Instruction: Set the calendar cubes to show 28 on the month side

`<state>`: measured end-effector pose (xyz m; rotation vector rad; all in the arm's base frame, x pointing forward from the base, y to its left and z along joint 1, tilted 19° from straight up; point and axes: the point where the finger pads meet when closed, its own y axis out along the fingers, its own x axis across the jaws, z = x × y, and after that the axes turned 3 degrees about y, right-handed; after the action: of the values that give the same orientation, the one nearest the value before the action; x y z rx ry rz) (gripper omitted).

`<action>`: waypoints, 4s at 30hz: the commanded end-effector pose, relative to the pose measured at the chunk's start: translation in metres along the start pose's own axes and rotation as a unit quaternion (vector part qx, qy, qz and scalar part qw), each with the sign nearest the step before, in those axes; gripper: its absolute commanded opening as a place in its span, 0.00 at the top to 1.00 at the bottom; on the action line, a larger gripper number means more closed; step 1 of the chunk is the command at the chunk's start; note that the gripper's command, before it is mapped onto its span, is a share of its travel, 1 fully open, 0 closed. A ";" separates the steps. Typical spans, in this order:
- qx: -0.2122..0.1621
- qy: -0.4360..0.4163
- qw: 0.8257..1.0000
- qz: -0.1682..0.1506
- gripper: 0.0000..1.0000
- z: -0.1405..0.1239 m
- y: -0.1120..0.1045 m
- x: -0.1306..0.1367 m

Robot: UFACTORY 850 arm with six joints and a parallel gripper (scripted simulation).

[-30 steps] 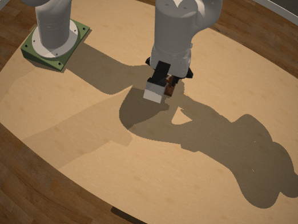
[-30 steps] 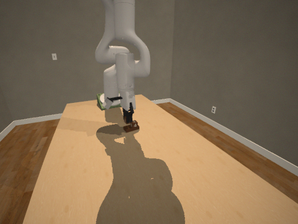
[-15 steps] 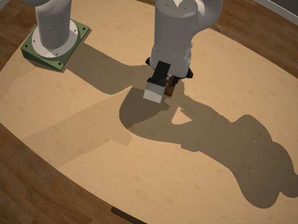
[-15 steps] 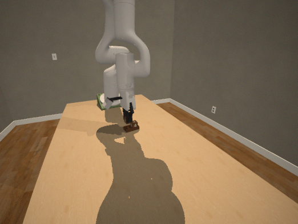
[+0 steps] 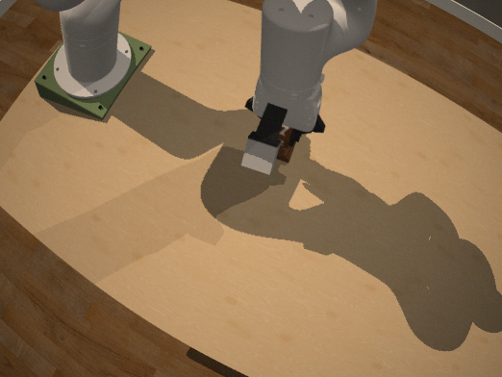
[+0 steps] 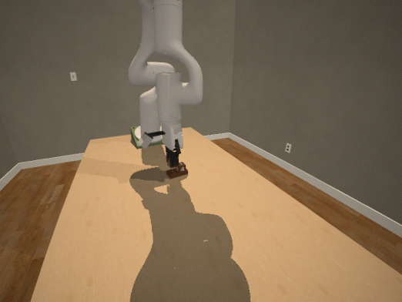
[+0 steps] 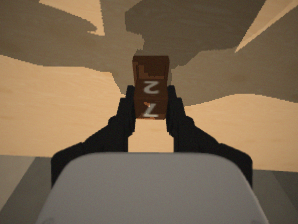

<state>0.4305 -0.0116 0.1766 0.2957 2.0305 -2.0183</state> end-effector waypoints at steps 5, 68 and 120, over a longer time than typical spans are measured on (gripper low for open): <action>-0.001 0.000 1.000 0.002 0.71 0.000 0.006 -0.001; -0.001 0.000 1.000 0.002 0.71 0.000 0.022 -0.001; -0.001 0.000 1.000 0.002 0.71 0.000 0.032 -0.001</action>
<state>0.4411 -0.0112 0.1468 0.2726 2.0273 -2.0554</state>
